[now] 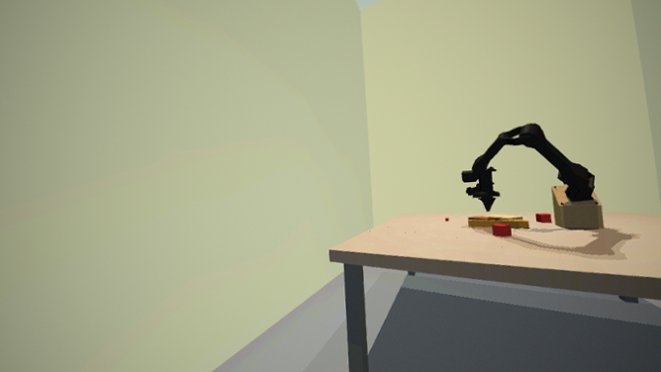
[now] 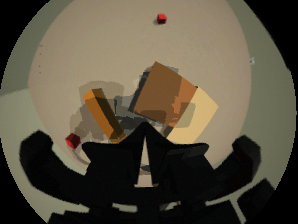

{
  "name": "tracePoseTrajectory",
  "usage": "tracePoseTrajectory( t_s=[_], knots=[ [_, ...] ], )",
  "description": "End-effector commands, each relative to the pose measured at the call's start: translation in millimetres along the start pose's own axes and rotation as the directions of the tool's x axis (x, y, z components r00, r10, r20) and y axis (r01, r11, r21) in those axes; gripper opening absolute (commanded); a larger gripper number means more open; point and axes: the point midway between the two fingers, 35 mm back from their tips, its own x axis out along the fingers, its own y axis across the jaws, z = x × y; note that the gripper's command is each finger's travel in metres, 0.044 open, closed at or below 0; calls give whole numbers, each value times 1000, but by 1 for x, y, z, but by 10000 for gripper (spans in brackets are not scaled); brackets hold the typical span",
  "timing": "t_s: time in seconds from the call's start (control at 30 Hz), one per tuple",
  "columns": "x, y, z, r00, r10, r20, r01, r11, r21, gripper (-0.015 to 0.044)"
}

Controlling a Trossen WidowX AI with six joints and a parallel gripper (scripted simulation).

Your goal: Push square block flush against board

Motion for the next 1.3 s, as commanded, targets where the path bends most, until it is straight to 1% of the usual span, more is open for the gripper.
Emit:
tracePoseTrajectory(
  t_s=[0.0, 0.23, 0.43, 0.47, 0.57, 0.63, 1.27],
  knots=[
    [1, -6, -14, 1000, -5, 0, 5, 989, 149, 0],
    [3, -12, -36, 1000, -5, -4, 6, 932, 362, 0],
    [5, -12, -36, 1000, -5, -4, 6, 932, 362, 0],
    [12, -12, -35, 1000, -6, -3, 7, 932, 363, 0],
    [49, -12, -37, 1000, -3, -4, 5, 930, 366, 0],
    [58, -12, -38, 1000, -2, -5, 3, 930, 367, 0],
    [58, -18, -22, 1000, -3, -4, 4, 930, 367, 0]
  ],
)
